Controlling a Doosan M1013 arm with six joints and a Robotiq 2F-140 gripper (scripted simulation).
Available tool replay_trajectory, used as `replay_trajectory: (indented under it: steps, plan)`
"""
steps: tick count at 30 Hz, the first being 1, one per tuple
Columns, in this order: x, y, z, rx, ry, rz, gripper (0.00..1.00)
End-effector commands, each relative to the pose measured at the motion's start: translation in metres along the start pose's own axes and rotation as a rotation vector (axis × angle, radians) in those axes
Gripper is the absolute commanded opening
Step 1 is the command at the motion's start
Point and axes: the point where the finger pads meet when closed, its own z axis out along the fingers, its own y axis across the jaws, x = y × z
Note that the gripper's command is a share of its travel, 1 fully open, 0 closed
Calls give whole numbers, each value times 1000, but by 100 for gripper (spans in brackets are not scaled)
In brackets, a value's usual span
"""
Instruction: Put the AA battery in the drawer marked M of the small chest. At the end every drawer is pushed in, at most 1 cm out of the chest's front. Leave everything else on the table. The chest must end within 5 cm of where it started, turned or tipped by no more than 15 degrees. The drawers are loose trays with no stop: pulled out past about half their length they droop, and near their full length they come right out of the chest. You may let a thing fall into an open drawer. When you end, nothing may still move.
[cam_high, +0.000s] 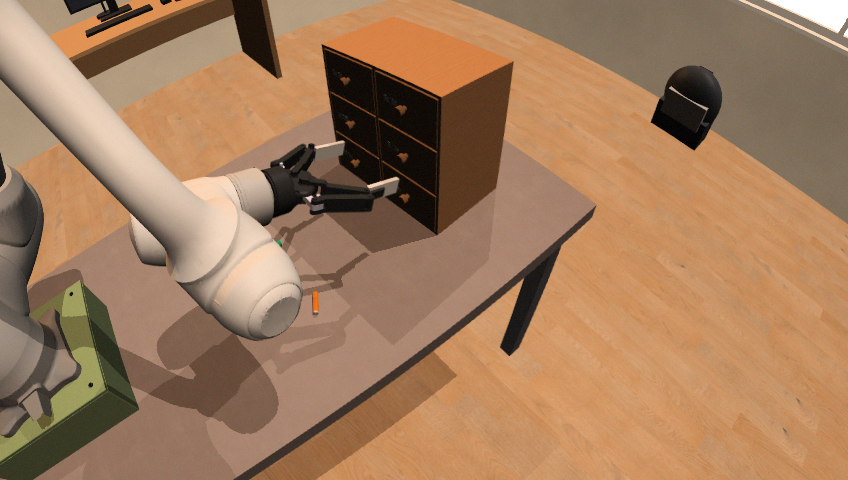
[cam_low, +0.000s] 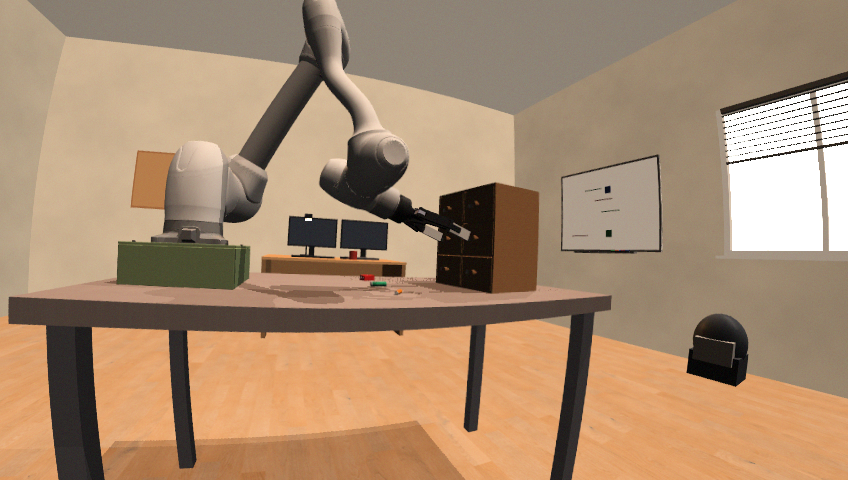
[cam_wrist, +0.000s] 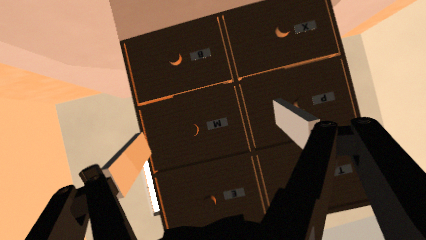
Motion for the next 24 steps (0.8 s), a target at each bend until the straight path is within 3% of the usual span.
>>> replay_trajectory:
  steps: [1, 12, 24]
  plan:
    - [0, 4, -2, -6, 4, 0, 100]
    - [-1, 4, -4, -6, 24, 0, 100]
    - [-5, 4, -12, -6, 105, 0, 100]
